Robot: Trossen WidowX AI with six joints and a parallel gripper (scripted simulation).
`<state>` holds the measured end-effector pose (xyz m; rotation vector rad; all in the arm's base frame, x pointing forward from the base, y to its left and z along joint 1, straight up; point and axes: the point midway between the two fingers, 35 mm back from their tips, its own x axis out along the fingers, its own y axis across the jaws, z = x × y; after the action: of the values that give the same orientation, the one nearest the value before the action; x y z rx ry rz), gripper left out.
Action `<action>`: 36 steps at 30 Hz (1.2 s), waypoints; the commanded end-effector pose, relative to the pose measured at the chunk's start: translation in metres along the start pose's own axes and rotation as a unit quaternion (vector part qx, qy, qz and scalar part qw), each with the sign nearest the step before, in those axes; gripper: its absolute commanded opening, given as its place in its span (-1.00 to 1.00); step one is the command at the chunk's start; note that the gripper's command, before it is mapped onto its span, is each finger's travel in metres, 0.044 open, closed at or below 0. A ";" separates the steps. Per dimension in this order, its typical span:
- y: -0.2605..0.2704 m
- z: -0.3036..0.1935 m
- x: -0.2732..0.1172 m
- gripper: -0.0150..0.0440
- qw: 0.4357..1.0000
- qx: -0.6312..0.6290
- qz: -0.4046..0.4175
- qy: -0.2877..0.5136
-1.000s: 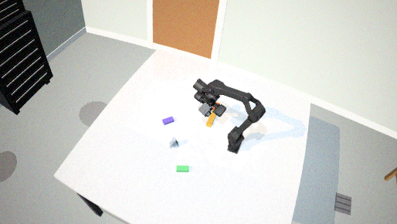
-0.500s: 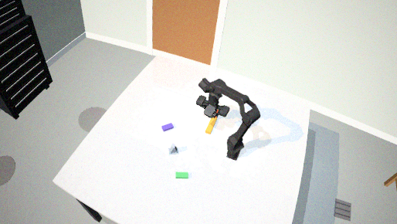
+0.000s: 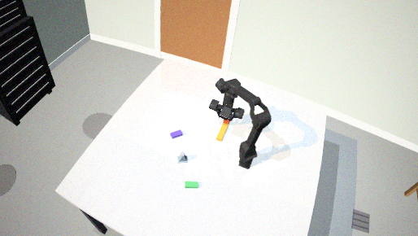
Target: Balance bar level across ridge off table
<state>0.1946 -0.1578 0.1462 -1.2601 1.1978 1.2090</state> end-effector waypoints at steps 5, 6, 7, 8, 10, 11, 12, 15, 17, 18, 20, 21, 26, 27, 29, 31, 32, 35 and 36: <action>-0.001 -0.001 0.039 0.58 1.000 -0.003 0.001 -0.005; -0.001 -0.001 0.046 0.58 1.000 -0.003 0.001 -0.005; -0.001 0.000 0.053 0.58 1.000 -0.003 0.001 -0.005; 0.000 0.000 0.059 0.58 1.000 -0.003 0.001 -0.005; 0.001 0.001 0.071 0.58 1.000 -0.003 0.001 -0.005; 0.001 0.002 0.074 0.58 1.000 -0.003 0.001 -0.005; 0.001 0.002 0.075 0.58 1.000 -0.003 0.001 -0.005; 0.001 0.002 0.075 0.58 1.000 -0.003 0.001 -0.005; 0.001 0.002 0.077 0.58 1.000 -0.003 0.001 -0.005; 0.001 0.002 0.078 0.58 1.000 -0.003 0.001 -0.005; 0.001 0.002 0.081 0.58 1.000 -0.003 0.001 -0.005; 0.001 0.002 0.082 0.58 1.000 -0.003 0.001 -0.005; 0.001 0.002 0.090 0.58 1.000 -0.003 0.001 -0.005; 0.001 0.002 0.092 0.58 1.000 -0.003 0.001 -0.005; 0.001 0.002 0.095 0.58 1.000 -0.003 0.001 -0.005; 0.001 0.002 0.099 0.58 1.000 -0.003 0.001 -0.005; 0.001 0.002 0.100 0.58 1.000 -0.003 0.001 -0.005; 0.001 0.002 0.101 0.58 1.000 -0.003 0.001 -0.005; 0.001 0.002 0.101 0.58 1.000 -0.003 0.001 -0.005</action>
<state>0.1958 -0.1594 0.0477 -1.2573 1.1930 1.2154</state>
